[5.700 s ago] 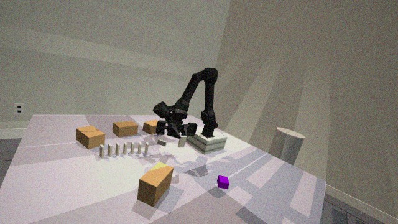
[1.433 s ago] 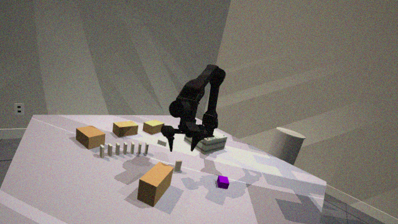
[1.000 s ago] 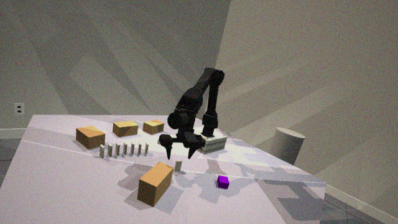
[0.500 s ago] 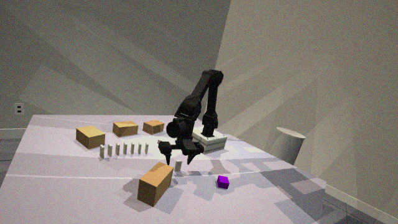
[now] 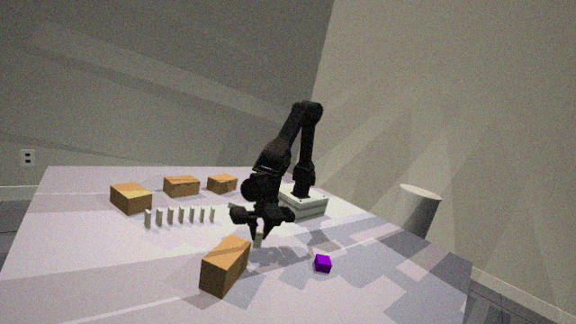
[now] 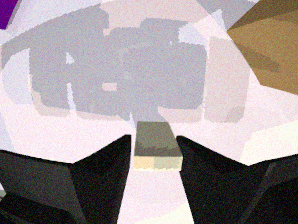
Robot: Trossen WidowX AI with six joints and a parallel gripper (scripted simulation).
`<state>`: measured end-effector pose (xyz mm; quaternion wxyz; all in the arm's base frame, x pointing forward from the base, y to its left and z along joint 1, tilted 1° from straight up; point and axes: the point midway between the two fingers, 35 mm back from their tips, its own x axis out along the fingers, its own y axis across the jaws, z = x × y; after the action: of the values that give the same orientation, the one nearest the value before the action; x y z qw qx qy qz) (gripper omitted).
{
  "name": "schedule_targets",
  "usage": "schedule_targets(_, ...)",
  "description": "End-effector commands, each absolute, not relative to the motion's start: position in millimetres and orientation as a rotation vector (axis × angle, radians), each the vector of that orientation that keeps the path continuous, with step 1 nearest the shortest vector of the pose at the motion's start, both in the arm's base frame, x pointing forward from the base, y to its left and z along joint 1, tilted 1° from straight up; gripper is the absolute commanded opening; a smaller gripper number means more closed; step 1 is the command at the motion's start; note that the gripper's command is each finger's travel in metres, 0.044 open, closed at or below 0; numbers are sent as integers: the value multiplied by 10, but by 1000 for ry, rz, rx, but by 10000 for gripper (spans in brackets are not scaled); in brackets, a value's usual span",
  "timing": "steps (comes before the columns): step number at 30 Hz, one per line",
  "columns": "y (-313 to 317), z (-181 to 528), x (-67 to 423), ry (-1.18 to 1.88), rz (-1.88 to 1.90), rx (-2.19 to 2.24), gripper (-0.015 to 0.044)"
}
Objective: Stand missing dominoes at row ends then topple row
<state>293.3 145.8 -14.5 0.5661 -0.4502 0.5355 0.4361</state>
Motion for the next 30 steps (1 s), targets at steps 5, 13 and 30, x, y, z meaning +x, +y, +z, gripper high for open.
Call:
schedule_targets(5, 1450, -150, 2937, 1258, 1024, -1066, 107)
schedule_targets(13, 1488, 595, 2974, 1257, 1024, -1062, 107)
schedule_targets(30, 837, 1204, 3141, 1436, 586, -610, 107)
